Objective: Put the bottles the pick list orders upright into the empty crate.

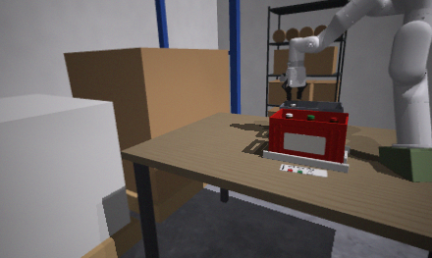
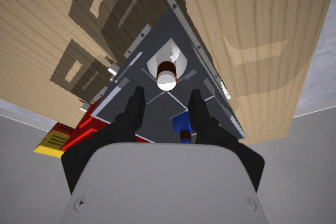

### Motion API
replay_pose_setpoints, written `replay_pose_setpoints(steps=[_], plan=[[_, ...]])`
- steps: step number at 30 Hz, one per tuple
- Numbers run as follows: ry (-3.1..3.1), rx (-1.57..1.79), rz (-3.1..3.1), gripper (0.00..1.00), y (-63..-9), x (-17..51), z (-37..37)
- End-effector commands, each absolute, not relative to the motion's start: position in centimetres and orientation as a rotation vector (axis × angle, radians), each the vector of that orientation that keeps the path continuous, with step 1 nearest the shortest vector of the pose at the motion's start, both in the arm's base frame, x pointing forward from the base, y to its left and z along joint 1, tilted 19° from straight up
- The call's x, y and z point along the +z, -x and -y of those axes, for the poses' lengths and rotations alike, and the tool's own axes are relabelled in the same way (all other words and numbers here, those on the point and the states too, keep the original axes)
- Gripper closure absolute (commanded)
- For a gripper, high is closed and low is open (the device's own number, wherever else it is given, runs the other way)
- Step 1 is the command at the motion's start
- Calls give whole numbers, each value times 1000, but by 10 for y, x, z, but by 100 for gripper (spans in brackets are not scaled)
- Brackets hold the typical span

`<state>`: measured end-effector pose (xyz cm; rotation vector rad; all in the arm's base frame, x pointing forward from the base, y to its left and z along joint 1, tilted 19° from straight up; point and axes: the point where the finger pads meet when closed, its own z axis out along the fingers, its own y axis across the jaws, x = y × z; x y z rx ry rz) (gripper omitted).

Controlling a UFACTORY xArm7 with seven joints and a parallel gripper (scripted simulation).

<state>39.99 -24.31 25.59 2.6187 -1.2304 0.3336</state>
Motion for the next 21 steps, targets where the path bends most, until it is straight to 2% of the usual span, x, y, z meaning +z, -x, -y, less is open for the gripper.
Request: replay_pose_setpoints(steps=[1,21], plan=[[-2618,341,1229,35,-402,253,245],[-2618,340,1229,35,-404,231,252]])
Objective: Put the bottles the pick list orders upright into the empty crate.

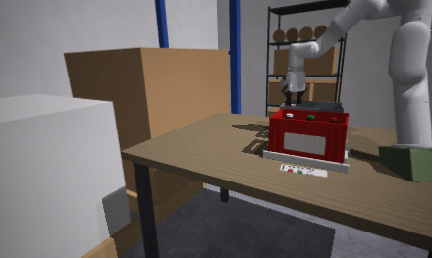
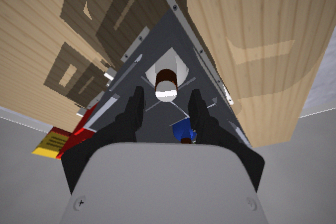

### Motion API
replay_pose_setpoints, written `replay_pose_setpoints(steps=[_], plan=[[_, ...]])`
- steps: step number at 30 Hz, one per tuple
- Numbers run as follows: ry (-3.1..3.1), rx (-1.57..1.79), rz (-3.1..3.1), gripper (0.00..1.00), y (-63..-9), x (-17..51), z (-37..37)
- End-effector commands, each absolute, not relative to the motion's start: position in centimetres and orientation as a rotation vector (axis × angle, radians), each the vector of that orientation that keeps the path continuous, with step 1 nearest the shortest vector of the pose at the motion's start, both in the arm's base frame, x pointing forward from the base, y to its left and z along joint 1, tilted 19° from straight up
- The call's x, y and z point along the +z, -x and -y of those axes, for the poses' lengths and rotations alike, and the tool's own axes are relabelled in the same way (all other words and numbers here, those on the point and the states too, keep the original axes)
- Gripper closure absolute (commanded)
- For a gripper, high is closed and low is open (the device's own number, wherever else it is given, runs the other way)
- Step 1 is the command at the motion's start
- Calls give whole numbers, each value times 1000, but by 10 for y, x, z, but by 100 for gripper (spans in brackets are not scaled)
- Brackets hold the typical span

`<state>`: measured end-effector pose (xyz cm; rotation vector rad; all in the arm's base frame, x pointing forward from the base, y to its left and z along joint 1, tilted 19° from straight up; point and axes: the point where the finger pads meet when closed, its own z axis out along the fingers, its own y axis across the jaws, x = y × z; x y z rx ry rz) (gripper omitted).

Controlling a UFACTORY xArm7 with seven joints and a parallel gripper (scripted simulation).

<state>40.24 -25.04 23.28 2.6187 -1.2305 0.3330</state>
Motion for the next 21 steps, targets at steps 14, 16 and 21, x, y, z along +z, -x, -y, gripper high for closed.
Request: replay_pose_setpoints(steps=[14,16,21], plan=[[-2618,340,1229,35,-406,215,257],[-2618,340,1229,35,-406,213,257],[-2618,340,1229,35,-407,210,258]])
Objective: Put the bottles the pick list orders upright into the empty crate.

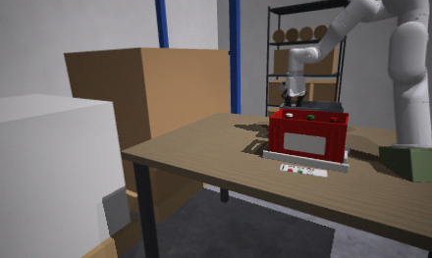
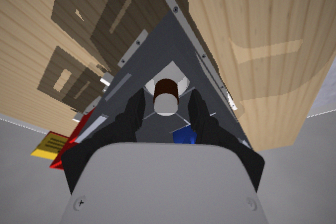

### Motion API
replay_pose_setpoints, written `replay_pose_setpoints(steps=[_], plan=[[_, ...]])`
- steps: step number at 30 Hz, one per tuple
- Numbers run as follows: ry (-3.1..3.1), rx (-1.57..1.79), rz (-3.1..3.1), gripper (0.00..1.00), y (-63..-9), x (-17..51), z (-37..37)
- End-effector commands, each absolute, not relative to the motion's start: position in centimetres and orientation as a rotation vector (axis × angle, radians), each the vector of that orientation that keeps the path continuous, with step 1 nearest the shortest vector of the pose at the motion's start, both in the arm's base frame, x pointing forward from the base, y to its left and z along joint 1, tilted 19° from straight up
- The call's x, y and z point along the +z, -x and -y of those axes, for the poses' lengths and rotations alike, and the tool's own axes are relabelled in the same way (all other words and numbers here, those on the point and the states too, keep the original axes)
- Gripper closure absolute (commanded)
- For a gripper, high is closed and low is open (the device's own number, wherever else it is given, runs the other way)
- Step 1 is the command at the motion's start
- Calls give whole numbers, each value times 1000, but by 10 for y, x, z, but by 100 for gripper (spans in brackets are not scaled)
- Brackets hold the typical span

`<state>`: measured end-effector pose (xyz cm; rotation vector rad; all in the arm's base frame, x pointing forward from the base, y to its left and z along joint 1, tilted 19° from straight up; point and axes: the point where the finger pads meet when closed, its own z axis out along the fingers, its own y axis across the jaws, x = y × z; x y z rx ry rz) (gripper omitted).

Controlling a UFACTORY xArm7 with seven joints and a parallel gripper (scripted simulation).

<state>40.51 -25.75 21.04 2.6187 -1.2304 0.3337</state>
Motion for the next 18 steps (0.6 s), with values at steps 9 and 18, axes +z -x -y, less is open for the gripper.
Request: replay_pose_setpoints(steps=[9,18], plan=[[-2618,340,1229,35,-407,210,258],[-2618,340,1229,100,-406,213,257]])
